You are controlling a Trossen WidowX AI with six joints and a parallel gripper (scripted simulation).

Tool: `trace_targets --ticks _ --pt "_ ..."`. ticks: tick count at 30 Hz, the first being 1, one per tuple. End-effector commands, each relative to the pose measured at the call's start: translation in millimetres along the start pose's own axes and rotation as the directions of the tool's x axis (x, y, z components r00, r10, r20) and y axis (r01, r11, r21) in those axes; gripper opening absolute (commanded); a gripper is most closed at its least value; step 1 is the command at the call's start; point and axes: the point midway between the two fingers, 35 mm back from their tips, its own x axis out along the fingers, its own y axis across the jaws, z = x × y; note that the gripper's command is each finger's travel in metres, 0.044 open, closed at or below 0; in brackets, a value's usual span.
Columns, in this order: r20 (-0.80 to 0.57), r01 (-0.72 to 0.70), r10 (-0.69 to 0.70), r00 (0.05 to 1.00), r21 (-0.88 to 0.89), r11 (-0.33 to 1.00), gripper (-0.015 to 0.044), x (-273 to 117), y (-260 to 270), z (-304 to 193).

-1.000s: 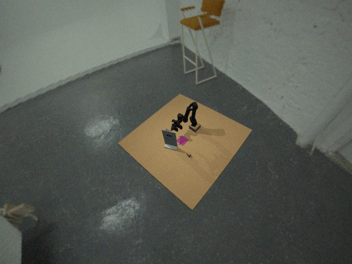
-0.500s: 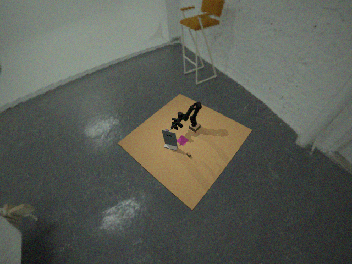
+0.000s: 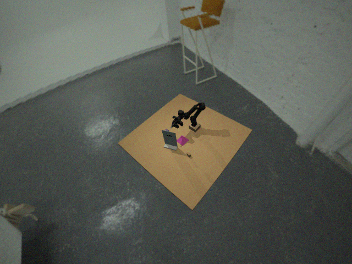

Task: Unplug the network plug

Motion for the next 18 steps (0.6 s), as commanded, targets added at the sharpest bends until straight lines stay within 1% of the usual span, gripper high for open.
trace_targets --ticks 1,7,18 --pt "0.006 0.011 -0.011 1.000 -0.008 1.000 0.0000 -3.0 -11.2 1.9" --pt "0.005 0.004 -0.004 1.000 -0.001 1.000 0.0000 -4.2 -13.3 3.7" --pt "-0.008 -0.121 0.123 0.992 0.100 0.988 0.0000 12.2 14.4 16.1"
